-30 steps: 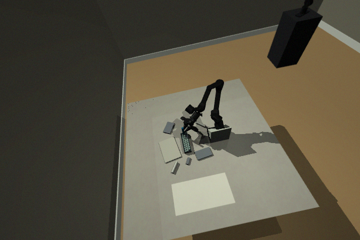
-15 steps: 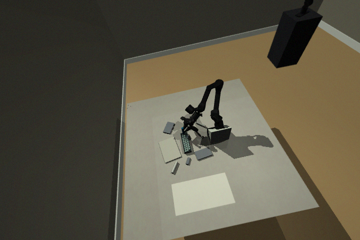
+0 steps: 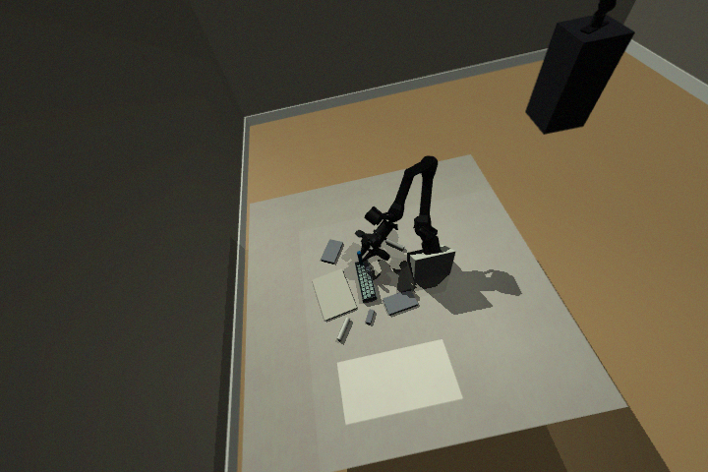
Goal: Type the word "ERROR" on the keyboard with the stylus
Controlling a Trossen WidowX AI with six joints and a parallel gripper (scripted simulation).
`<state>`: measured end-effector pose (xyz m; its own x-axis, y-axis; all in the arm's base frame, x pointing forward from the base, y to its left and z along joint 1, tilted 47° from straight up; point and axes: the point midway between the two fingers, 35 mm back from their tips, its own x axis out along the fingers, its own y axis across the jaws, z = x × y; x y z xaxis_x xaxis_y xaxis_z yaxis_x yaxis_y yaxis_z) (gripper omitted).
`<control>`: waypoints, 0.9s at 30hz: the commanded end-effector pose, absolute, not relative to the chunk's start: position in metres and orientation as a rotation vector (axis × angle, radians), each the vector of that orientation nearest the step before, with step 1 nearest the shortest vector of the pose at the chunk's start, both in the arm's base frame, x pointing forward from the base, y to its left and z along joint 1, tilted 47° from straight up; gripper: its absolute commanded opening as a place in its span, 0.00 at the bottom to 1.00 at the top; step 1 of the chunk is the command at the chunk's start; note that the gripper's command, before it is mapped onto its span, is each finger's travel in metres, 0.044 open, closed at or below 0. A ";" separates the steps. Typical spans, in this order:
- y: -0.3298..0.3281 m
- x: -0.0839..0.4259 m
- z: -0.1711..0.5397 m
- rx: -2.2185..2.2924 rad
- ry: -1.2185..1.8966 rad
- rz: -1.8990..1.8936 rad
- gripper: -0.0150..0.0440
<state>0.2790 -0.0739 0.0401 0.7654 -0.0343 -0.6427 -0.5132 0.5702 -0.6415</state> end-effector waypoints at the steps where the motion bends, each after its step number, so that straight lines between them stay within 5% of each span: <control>1: -0.074 0.279 0.037 -0.935 0.661 0.317 0.39; 27: -0.078 0.279 0.032 -0.935 0.661 0.317 0.39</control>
